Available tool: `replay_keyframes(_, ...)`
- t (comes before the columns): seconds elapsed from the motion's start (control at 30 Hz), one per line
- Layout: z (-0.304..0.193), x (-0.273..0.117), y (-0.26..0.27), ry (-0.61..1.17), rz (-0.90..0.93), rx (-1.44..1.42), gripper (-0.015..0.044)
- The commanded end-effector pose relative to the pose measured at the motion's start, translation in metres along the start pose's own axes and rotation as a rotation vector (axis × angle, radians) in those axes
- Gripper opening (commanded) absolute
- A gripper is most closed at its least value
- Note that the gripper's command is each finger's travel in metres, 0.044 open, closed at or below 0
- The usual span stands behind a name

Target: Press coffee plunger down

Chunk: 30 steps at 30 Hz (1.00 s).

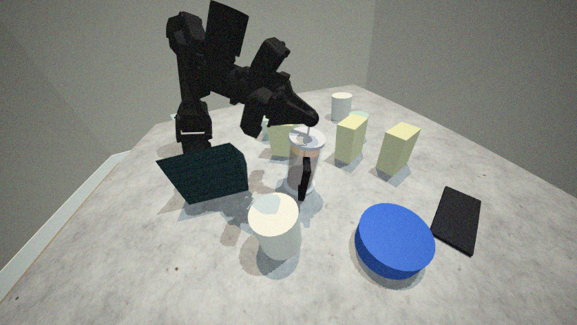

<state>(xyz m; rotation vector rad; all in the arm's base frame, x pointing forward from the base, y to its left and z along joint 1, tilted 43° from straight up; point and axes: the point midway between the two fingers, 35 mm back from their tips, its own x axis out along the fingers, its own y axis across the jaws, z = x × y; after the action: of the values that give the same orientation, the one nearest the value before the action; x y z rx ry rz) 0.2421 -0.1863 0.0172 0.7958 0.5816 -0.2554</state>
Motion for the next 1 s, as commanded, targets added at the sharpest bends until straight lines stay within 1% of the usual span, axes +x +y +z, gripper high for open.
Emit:
replay_keyframes(0.0,-0.0125,0.0047,0.0004,0.04,0.012,0.032,0.0125)
replay_keyframes(0.97,-0.0098,0.006,-0.0033,0.04,0.012,0.032,0.0125)
